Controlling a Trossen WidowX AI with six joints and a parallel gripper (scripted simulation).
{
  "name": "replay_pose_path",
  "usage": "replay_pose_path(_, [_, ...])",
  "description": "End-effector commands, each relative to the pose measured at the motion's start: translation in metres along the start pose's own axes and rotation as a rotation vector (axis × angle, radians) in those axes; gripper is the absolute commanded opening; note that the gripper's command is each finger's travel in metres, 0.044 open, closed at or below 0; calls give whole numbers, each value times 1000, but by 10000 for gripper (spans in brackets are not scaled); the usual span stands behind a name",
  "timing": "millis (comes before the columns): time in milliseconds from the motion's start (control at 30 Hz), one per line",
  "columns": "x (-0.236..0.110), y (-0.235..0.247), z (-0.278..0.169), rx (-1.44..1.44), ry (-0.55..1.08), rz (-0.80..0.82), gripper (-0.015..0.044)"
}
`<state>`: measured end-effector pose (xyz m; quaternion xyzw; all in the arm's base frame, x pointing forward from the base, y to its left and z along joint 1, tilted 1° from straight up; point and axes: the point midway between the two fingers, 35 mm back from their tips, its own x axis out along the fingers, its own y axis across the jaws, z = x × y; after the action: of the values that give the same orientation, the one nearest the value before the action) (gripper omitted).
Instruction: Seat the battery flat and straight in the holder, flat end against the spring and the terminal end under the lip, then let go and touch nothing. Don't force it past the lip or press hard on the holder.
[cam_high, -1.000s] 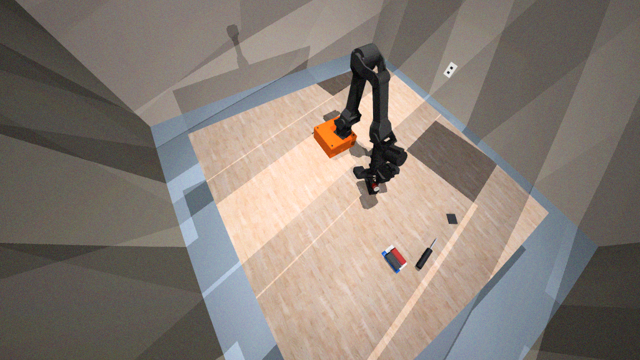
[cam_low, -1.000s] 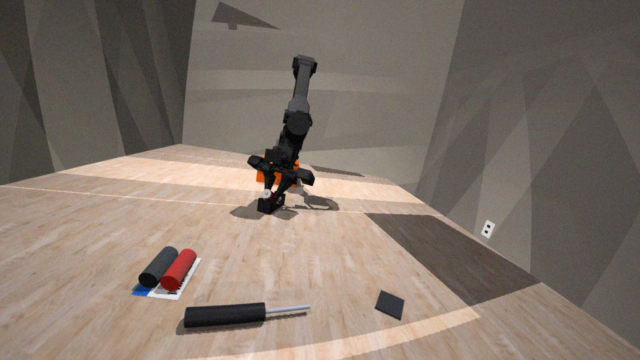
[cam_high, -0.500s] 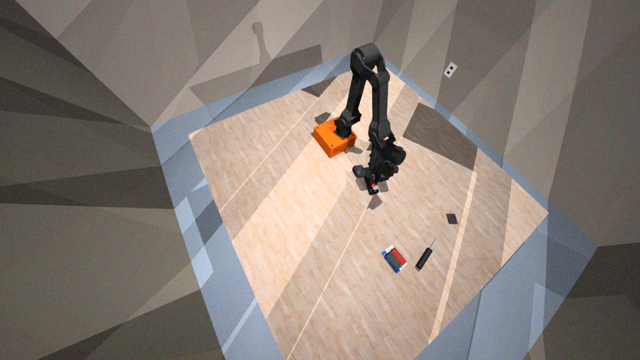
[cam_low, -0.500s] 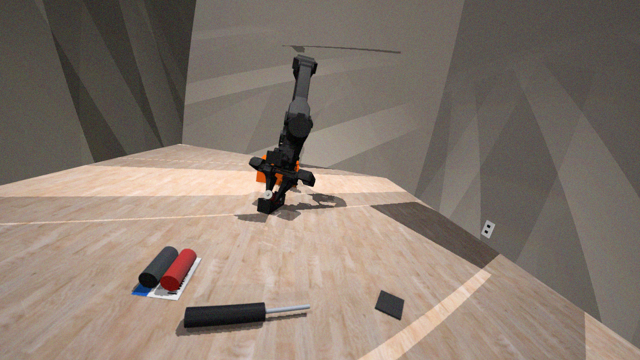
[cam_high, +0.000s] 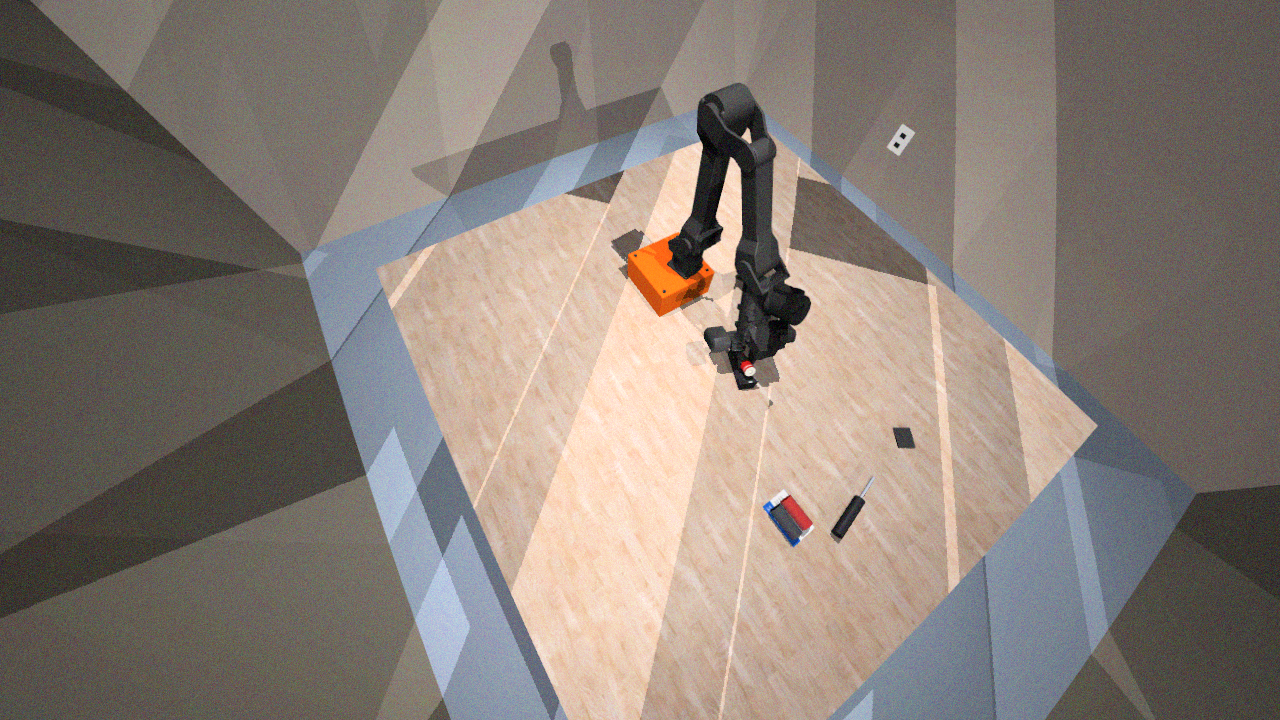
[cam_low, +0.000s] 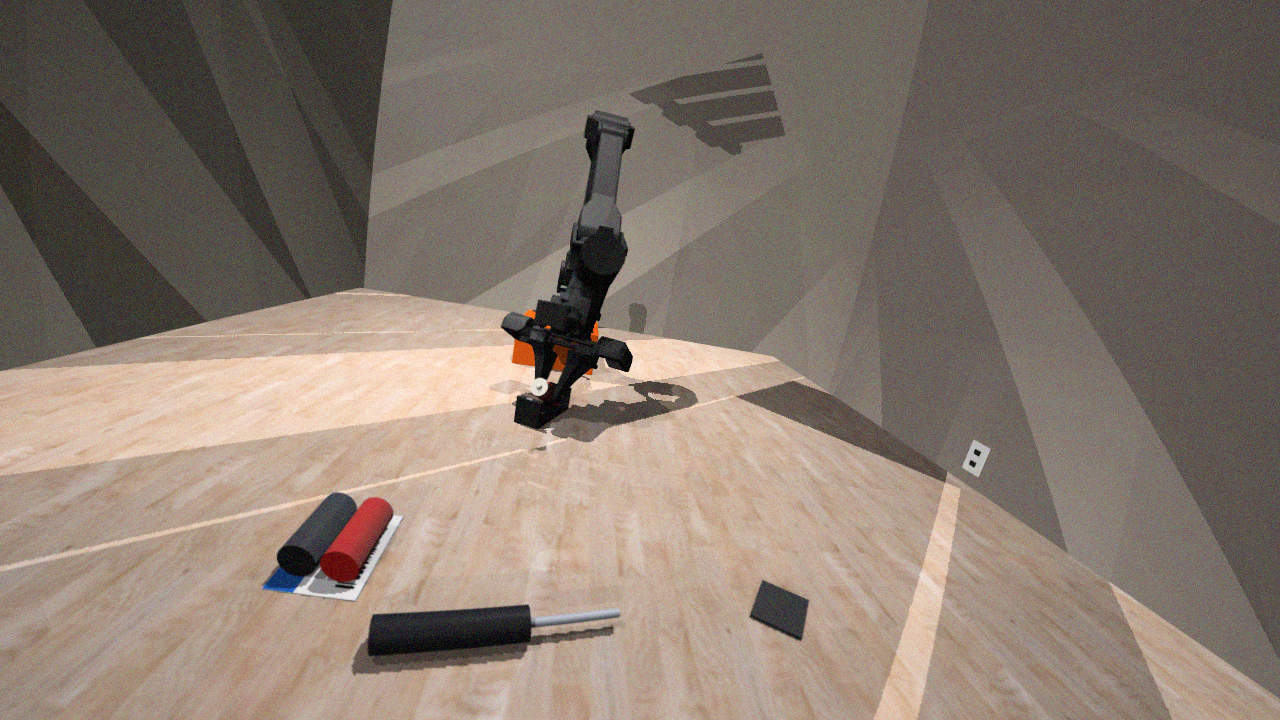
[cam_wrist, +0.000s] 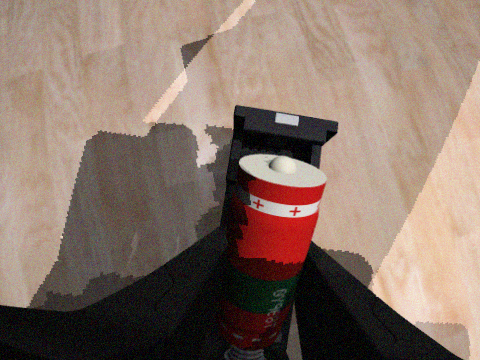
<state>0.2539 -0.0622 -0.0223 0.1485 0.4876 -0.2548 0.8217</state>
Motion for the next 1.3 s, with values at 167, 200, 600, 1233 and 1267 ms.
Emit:
replay_pose_path(167, [-1, -1, -8, -2, 25, -1, 86])
replay_pose_path(200, [-1, -1, -8, -3, 31, -2, 86])
replay_pose_path(600, [3, 0, -5, -13, 102, -10, 86])
replay_pose_path(1233, [8, 0, -2, -23, 220, -18, 86])
replay_pose_path(1267, [9, 0, -2, -23, 226, -19, 86])
